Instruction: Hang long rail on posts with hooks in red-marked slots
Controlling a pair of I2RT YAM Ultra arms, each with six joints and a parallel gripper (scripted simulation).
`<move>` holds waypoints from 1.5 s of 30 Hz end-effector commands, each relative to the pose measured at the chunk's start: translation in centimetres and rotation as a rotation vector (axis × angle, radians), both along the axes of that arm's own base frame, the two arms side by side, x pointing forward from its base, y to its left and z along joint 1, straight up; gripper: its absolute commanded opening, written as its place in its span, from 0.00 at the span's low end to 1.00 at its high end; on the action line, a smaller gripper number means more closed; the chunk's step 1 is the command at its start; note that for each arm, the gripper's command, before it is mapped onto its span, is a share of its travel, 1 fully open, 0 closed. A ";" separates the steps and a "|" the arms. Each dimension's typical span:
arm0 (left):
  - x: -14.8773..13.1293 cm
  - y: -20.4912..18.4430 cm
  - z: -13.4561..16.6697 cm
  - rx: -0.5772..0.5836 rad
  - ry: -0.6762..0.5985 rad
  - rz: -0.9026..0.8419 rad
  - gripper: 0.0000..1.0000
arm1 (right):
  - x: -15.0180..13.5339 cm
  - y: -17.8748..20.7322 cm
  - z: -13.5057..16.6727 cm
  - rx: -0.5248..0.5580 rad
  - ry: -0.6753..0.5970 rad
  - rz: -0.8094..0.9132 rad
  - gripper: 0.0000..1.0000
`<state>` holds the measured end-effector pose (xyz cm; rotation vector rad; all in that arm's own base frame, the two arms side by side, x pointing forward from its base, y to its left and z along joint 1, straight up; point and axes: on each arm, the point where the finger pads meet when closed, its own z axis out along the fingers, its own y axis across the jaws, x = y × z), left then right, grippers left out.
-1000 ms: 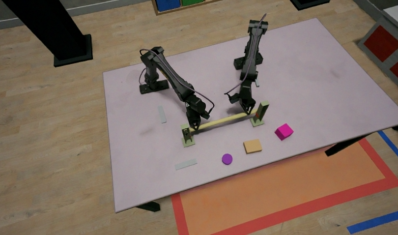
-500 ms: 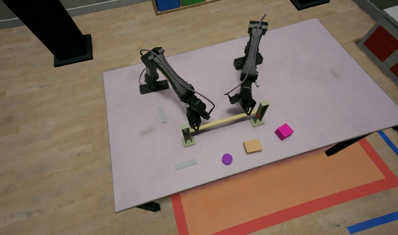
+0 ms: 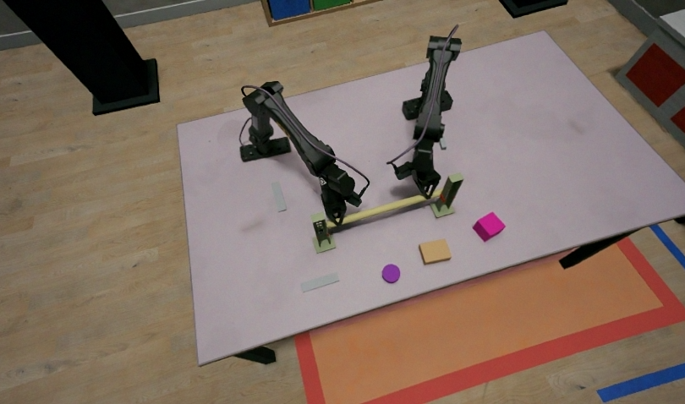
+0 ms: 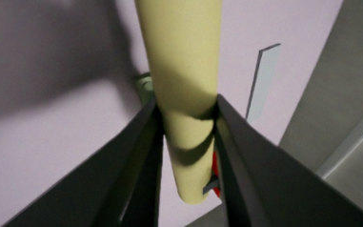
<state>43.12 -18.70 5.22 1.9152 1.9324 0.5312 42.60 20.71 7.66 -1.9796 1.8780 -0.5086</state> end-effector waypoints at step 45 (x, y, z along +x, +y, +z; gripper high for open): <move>0.4 -0.3 -0.2 0.007 -0.051 -0.009 0.71 | 1.1 -0.3 1.3 0.029 -0.085 -0.006 0.72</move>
